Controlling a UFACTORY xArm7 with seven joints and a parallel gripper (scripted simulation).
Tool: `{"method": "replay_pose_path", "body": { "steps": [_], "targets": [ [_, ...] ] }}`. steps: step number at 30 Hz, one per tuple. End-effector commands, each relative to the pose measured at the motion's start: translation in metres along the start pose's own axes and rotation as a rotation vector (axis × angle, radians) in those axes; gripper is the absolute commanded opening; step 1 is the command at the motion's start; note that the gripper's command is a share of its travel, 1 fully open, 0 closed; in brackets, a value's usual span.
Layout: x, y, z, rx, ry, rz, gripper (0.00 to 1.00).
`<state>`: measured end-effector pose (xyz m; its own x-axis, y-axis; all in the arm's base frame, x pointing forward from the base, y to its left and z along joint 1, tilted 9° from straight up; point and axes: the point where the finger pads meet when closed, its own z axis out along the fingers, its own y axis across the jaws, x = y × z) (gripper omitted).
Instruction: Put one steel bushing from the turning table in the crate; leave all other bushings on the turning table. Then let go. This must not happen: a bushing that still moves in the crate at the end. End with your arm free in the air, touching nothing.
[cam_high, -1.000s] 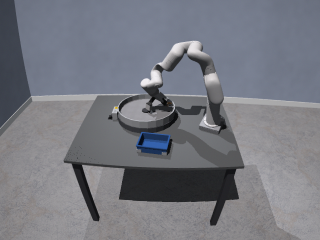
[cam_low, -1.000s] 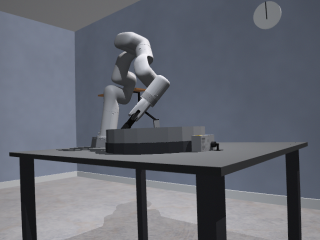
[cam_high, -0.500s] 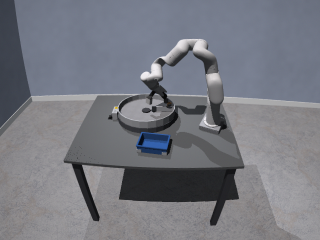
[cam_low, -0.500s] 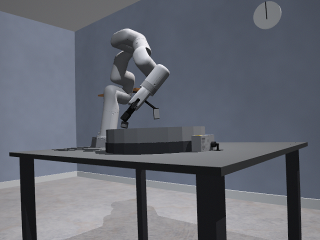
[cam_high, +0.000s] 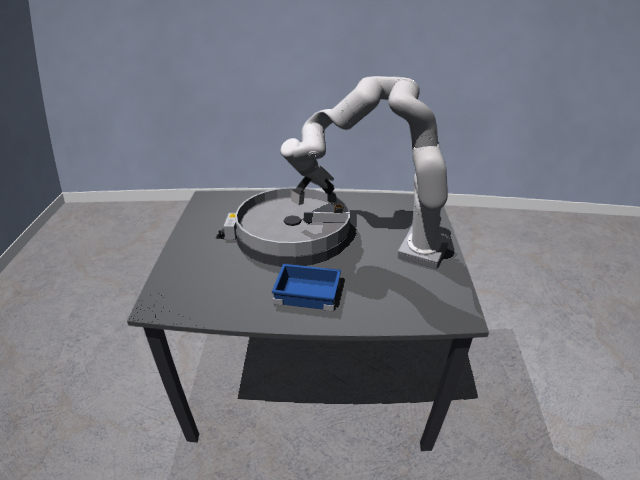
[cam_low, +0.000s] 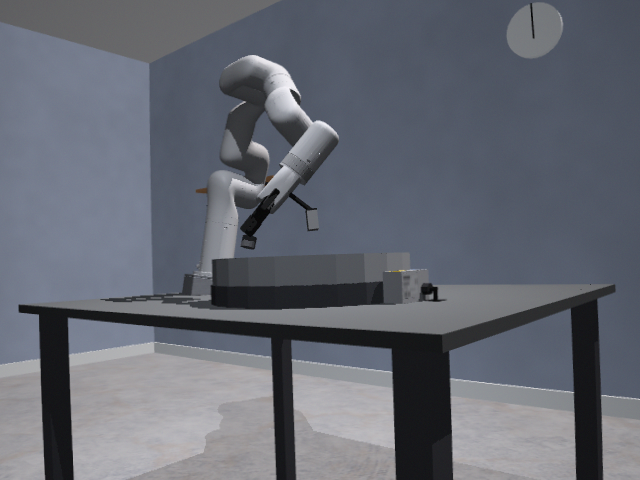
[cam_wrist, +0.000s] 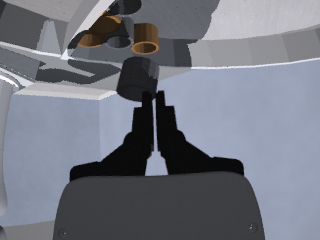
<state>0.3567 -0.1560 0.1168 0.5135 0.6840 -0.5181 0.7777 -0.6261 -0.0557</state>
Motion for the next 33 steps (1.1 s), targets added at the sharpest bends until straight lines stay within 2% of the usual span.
{"method": "replay_pose_path", "body": {
  "steps": [1, 11, 19, 21, 33],
  "targets": [
    [-0.001, 0.001, -0.002, -0.003, 0.002, 0.003, 0.00],
    [0.003, -0.002, -0.005, -0.003, 0.002, 0.003, 0.00],
    [0.032, -0.029, -0.029, -0.003, 0.002, 0.003, 0.00],
    [0.032, -0.029, -0.029, -0.003, 0.002, 0.003, 0.00],
    [0.108, -0.099, -0.092, -0.003, 0.002, 0.003, 0.00]
  ]
}}
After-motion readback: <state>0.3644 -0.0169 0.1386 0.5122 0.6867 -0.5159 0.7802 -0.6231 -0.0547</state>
